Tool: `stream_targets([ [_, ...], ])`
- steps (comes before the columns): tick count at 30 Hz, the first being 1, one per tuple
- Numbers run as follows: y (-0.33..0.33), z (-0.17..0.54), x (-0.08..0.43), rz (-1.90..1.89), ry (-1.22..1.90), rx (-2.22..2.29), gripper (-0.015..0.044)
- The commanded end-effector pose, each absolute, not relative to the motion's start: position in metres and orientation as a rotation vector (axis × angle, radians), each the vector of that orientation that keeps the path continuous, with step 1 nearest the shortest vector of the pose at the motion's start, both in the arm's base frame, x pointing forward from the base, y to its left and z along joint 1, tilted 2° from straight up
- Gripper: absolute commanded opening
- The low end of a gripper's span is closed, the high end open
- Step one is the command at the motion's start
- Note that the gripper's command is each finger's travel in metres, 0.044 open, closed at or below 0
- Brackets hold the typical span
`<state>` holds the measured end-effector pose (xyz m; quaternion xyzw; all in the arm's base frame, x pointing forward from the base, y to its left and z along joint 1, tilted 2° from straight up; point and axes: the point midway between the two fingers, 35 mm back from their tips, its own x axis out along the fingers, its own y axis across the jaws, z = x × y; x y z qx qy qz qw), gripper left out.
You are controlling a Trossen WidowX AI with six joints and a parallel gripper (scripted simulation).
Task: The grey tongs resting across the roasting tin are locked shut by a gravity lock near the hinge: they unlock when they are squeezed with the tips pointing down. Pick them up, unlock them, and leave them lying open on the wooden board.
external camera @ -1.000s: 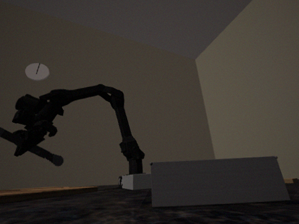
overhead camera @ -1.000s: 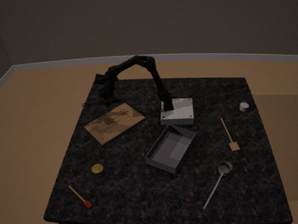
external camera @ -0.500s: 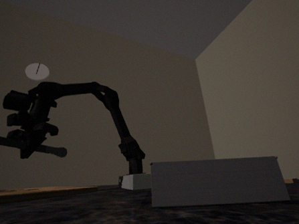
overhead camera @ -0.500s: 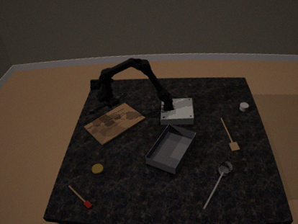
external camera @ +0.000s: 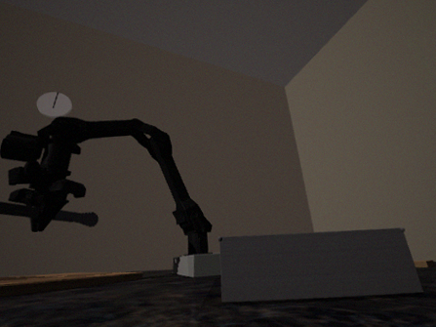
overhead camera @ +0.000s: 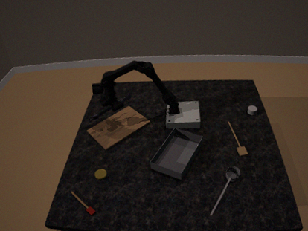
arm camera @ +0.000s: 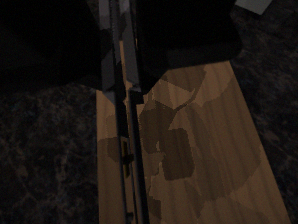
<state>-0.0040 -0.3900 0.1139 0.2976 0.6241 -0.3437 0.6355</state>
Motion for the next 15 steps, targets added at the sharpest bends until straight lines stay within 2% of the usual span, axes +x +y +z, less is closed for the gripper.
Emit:
stream_targets([
  [1,-0.392,0.109,-0.005,-0.785,1.429,0.674,-0.0150],
  [15,-0.394,0.086,-0.005,-0.785,1.427,0.676,-0.0150],
])
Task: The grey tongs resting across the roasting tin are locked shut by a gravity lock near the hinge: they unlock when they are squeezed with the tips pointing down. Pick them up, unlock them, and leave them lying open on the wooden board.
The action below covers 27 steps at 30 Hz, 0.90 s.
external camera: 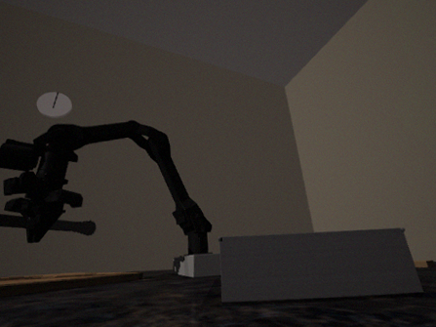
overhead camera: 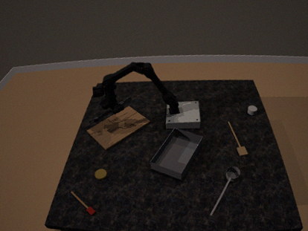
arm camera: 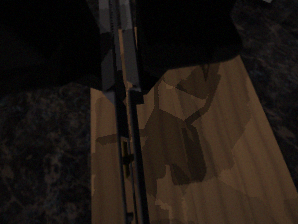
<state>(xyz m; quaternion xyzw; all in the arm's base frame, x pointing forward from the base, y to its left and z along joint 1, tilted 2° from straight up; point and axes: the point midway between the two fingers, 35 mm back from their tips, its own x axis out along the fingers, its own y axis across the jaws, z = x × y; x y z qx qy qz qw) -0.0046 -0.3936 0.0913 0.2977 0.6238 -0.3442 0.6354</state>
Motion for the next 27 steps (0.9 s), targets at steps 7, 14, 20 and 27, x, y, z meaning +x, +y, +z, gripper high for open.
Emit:
stream_targets([
  [7,-0.395,0.075,-0.005,-0.785,1.427,0.677,-0.0150],
  [14,-0.395,0.063,-0.005,-0.784,1.426,0.679,-0.0150],
  [20,-0.395,0.054,-0.006,-0.784,1.425,0.680,-0.0150],
  [27,-0.395,0.054,-0.006,-0.786,1.427,0.686,-0.0097],
])
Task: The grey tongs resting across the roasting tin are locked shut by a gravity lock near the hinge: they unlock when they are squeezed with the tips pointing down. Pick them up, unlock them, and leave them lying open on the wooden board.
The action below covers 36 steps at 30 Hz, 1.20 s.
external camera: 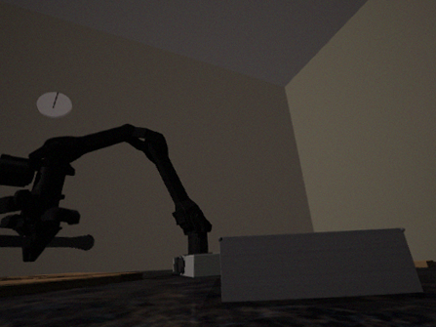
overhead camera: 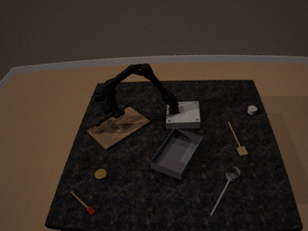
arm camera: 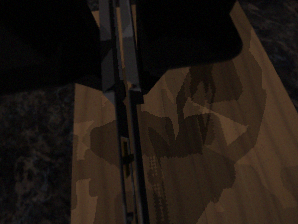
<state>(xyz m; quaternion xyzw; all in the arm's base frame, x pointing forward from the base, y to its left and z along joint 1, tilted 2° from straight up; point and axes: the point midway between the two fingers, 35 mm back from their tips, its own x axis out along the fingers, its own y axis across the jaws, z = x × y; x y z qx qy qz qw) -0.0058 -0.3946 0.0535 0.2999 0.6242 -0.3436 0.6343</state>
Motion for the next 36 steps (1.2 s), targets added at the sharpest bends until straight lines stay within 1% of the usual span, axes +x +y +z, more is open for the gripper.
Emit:
stream_targets([
  [1,-0.395,0.054,-0.006,-0.786,1.427,0.686,-0.0071],
  [20,-0.395,0.054,-0.006,-0.786,1.427,0.686,0.0427],
  [21,-0.395,0.054,-0.006,-0.786,1.427,0.686,0.0440],
  [26,-0.389,0.058,0.006,-0.786,1.428,0.685,0.0440],
  [30,-0.365,0.077,0.049,-0.784,1.424,0.688,0.0440],
  [34,-0.321,0.101,0.102,-0.778,1.420,0.688,0.0440],
  [36,-0.305,0.108,0.116,-0.776,1.419,0.688,0.0440],
])
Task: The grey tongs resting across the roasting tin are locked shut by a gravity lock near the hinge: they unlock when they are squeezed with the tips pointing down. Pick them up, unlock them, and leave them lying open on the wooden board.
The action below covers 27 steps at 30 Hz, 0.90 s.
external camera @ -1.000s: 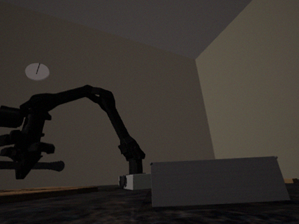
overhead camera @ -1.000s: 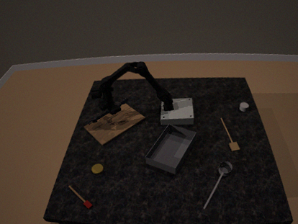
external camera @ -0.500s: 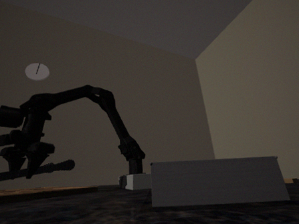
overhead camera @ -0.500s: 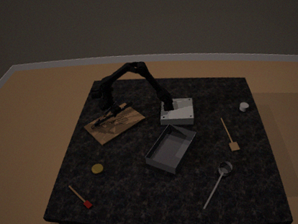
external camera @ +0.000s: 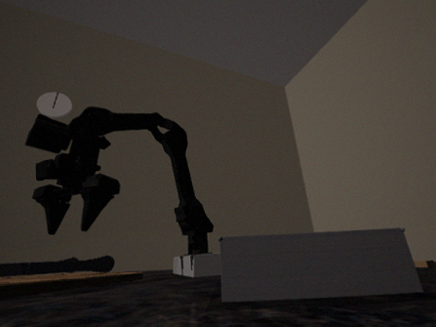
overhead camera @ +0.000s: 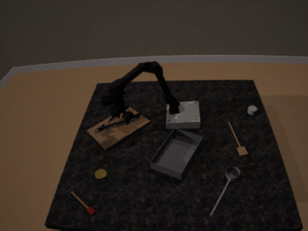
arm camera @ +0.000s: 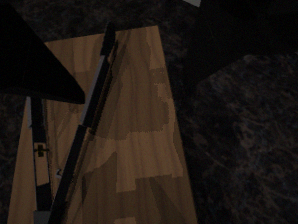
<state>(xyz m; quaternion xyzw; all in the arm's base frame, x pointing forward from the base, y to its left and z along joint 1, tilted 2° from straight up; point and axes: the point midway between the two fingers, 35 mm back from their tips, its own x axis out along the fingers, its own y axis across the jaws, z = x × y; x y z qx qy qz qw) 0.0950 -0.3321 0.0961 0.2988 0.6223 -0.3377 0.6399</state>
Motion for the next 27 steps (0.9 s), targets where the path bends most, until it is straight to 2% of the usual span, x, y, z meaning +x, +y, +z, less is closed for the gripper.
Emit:
stream_targets([
  [1,-0.303,0.109,0.117,-0.775,1.419,0.688,0.0440],
  [6,-0.303,0.111,0.117,-0.775,1.419,0.687,0.0440],
  [13,-0.301,0.158,0.117,-0.764,1.412,0.668,0.0440],
  [27,-0.301,0.160,0.117,-0.764,1.412,0.667,0.0440],
])
